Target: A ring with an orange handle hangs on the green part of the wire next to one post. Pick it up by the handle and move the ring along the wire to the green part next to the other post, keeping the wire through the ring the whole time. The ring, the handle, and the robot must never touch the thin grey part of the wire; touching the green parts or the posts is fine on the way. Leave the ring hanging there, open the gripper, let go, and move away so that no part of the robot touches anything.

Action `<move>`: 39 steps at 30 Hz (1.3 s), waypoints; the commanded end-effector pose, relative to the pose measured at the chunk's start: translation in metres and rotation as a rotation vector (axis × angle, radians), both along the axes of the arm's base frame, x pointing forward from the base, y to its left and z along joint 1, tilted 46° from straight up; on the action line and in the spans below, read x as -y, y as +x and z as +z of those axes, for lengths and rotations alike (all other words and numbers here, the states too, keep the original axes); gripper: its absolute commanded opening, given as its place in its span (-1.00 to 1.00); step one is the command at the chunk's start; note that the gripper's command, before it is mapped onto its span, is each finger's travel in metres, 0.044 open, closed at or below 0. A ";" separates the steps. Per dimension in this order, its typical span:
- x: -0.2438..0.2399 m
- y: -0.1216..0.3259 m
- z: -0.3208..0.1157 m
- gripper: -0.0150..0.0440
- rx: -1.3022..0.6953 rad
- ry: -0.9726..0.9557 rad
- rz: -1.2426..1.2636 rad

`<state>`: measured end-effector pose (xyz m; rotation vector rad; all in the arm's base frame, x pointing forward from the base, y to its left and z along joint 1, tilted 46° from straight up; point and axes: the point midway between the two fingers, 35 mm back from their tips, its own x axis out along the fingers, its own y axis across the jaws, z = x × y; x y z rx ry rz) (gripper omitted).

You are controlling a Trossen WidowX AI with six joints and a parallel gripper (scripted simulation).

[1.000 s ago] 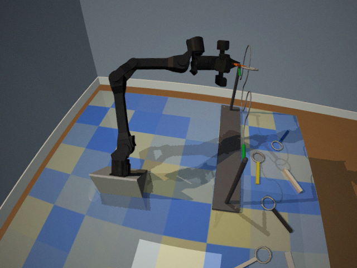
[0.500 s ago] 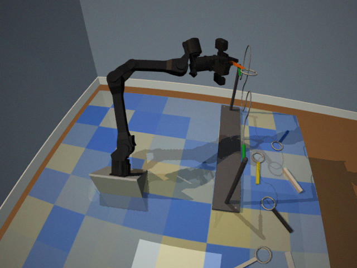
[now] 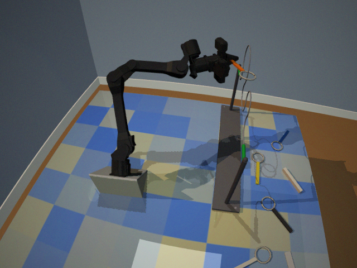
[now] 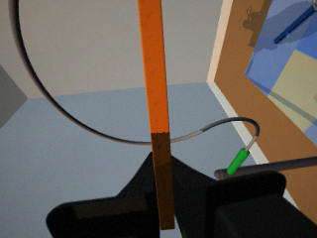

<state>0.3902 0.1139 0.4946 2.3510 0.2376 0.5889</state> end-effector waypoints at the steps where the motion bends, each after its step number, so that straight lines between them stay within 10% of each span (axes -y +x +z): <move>1: 0.002 -0.001 0.002 -1.00 0.000 0.046 -0.007; 39: 0.015 0.000 0.010 -1.00 -0.015 0.492 -0.036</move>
